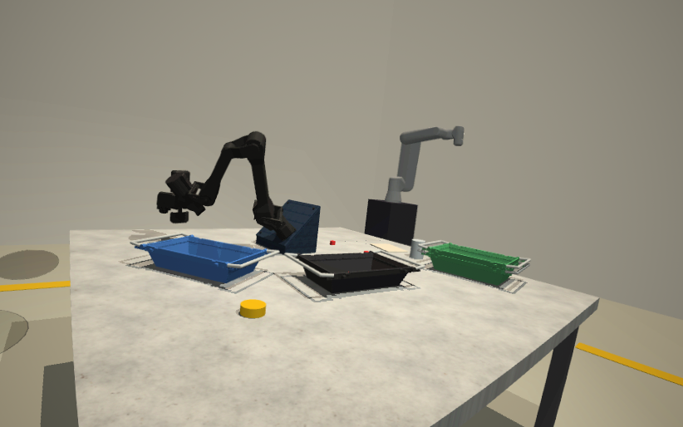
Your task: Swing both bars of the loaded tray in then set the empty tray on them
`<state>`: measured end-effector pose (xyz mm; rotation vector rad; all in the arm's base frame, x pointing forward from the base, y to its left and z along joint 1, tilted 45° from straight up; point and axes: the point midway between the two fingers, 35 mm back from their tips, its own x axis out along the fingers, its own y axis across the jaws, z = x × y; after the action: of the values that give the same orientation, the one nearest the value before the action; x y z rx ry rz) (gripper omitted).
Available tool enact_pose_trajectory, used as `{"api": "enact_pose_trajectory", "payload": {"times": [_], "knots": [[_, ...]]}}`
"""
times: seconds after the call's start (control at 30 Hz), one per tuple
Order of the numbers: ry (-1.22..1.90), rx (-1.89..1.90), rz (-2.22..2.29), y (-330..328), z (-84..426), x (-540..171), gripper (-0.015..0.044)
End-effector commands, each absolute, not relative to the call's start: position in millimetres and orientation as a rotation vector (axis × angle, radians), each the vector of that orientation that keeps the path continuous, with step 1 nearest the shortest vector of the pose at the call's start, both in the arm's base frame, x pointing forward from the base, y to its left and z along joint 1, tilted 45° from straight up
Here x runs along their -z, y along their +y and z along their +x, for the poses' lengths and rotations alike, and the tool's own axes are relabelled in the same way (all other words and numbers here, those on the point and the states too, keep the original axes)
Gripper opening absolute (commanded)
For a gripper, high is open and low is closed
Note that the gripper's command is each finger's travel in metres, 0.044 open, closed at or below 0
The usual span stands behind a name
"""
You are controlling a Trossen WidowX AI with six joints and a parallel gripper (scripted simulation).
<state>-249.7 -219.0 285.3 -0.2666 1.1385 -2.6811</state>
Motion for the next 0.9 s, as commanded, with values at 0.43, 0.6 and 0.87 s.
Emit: {"api": "enact_pose_trajectory", "payload": {"times": [0.43,0.6,0.87], "knots": [[0.572,2.080,-0.624,-348,-81,-404,0.0083],[0.407,1.881,-0.694,-354,-14,-442,0.0083],[0.126,1.686,-0.672,-336,45,-474,0.0083]]}}
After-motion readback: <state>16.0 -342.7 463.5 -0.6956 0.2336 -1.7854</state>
